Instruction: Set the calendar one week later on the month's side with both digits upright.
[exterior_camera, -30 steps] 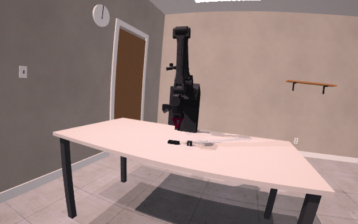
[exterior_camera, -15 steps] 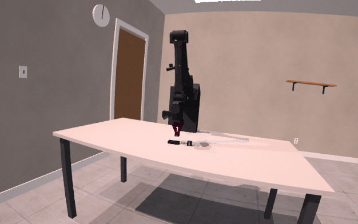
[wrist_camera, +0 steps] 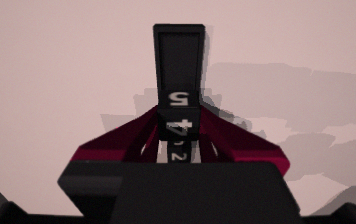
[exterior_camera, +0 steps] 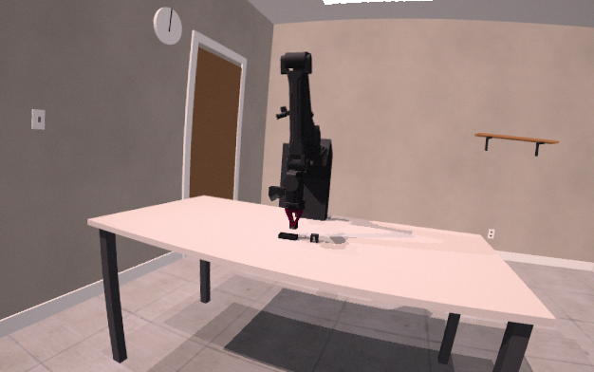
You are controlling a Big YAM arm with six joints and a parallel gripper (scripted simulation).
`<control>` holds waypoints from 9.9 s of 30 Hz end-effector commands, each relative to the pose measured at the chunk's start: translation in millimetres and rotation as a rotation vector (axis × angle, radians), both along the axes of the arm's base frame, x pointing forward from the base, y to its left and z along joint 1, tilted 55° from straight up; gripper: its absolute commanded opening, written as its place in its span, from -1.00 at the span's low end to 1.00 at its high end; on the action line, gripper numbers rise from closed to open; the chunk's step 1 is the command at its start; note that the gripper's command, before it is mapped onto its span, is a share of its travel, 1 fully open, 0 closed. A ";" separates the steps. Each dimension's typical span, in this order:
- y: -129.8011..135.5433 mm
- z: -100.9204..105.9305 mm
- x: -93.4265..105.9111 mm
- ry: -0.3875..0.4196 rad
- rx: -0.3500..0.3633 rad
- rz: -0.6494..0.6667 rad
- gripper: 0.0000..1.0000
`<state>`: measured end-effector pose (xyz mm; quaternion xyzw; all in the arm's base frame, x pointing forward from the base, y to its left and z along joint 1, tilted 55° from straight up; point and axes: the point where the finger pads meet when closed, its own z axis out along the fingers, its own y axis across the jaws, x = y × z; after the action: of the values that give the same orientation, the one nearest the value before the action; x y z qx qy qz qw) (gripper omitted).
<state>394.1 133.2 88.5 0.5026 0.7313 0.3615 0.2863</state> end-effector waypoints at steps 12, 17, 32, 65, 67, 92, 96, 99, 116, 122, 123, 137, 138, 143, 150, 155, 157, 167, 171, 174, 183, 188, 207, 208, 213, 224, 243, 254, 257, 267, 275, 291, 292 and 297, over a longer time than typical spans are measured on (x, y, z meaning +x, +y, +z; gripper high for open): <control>-6.4 6.7 1.7 -0.022 0.015 -0.020 -0.49; -6.4 6.7 1.7 -0.022 0.015 -0.020 -0.49; -6.5 6.7 1.8 -0.022 0.015 -0.019 -0.49; -9.2 7.8 2.7 -0.026 0.009 -0.015 -0.49; -9.2 7.8 2.7 -0.026 0.009 -0.015 -0.49; -6.0 -6.2 13.2 -0.008 0.001 -0.014 -0.49; -4.7 -6.7 17.5 -0.011 0.002 -0.013 -0.49; -4.3 -8.6 19.2 -0.011 0.001 -0.013 -0.49; -3.3 -9.5 22.6 -0.017 0.002 -0.012 -0.49; -3.7 -11.0 21.3 -0.014 0.001 -0.012 -0.49; -3.7 -11.0 21.3 -0.014 0.001 -0.012 -0.49; -3.7 -11.0 21.3 -0.014 0.001 -0.012 -0.49; -3.7 -11.0 21.3 -0.014 0.001 -0.012 -0.49; -3.6 -13.1 21.9 -0.009 0.000 -0.012 -0.49; -2.9 -13.2 24.1 -0.011 0.000 -0.012 -0.49; -2.7 -15.7 24.7 -0.007 -0.001 -0.012 -0.49; -2.0 -14.7 27.0 -0.011 0.000 -0.012 -0.49; -1.7 -17.7 28.2 -0.010 0.000 -0.012 -0.49; -1.4 -18.9 29.4 -0.008 -0.001 -0.012 -0.49; -0.9 -19.1 30.7 -0.009 -0.001 -0.012 -0.49; -1.2 -18.4 30.0 -0.011 0.000 -0.012 -0.49; -1.2 -18.4 30.0 -0.011 0.000 -0.012 -0.49; -1.2 -18.6 30.0 -0.011 0.000 -0.012 -0.49; -1.2 -18.6 30.0 -0.010 0.000 -0.012 -0.49; -1.1 -19.2 30.2 -0.009 -0.001 -0.012 -0.49; -1.0 -18.8 30.6 -0.010 0.000 -0.012 -0.49; -1.0 -18.8 30.6 -0.010 0.000 -0.012 -0.49; -1.0 -18.8 30.6 -0.010 0.000 -0.012 -0.49; -1.0 -18.8 30.6 -0.010 0.000 -0.012 -0.49; -1.0 -18.8 30.6 -0.010 0.000 -0.012 -0.34; -1.0 -18.8 30.6 -0.010 0.000 -0.012 -0.19; -5.1 -18.2 17.9 0.004 -0.005 -0.013 -0.11; -5.6 -16.9 16.3 0.004 -0.004 -0.013 -0.11; -9.4 -5.0 2.0 0.002 -0.001 -0.015 -0.11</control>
<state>410.3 134.9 74.0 0.5058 0.7303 0.3610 0.2838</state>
